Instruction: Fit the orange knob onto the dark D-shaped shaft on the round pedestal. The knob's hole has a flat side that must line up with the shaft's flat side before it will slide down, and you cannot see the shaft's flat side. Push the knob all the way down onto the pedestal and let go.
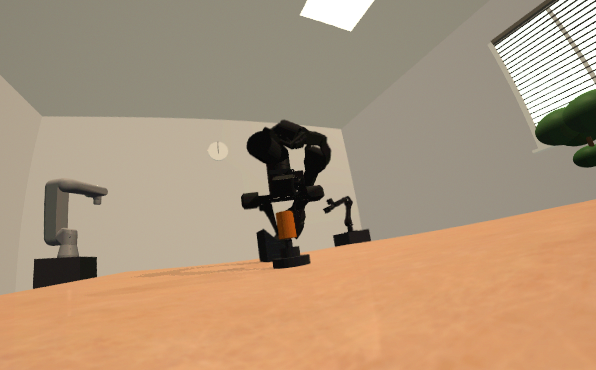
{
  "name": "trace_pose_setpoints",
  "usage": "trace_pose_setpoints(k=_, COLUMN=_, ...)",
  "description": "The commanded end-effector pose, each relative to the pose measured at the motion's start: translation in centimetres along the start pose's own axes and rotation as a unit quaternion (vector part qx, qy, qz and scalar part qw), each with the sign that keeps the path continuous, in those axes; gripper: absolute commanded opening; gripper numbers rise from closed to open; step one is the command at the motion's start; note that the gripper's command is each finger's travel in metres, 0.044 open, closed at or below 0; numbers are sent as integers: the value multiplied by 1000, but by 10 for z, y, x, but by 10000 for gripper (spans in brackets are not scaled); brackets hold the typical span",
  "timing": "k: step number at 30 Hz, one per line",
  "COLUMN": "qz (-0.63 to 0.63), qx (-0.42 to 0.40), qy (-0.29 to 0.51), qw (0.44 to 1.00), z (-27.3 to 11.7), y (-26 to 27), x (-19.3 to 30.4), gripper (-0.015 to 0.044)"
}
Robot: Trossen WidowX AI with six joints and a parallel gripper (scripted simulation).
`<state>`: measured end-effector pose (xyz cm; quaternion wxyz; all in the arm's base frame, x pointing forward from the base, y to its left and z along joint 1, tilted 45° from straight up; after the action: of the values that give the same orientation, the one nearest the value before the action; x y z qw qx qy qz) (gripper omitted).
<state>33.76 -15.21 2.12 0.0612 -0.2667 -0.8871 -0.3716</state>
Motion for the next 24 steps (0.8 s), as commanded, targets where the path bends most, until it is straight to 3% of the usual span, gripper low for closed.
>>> trace_pose_setpoints(k=1, qz=-3, qx=1, qy=-3, qw=1000, z=1, y=3, x=-2, gripper=0)
trace_pose_setpoints(k=17, qz=2, qx=1, qy=-3, qw=1000, z=-2, y=2, x=0, gripper=0)
trace_pose_setpoints(k=24, qz=102, qx=1, qy=-3, qw=995, z=-3, y=0, x=-1, gripper=0)
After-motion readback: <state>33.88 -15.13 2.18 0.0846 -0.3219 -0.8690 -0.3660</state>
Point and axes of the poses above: the point midway between the two fingers, 35 mm back from their tips, its own z axis out along the fingers, its own y axis across the jaws, x = y × z, the point moved 4 cm from there along -z, back along the fingers, and after that the axes turned 15 degrees about z, right-handed, at the moved point
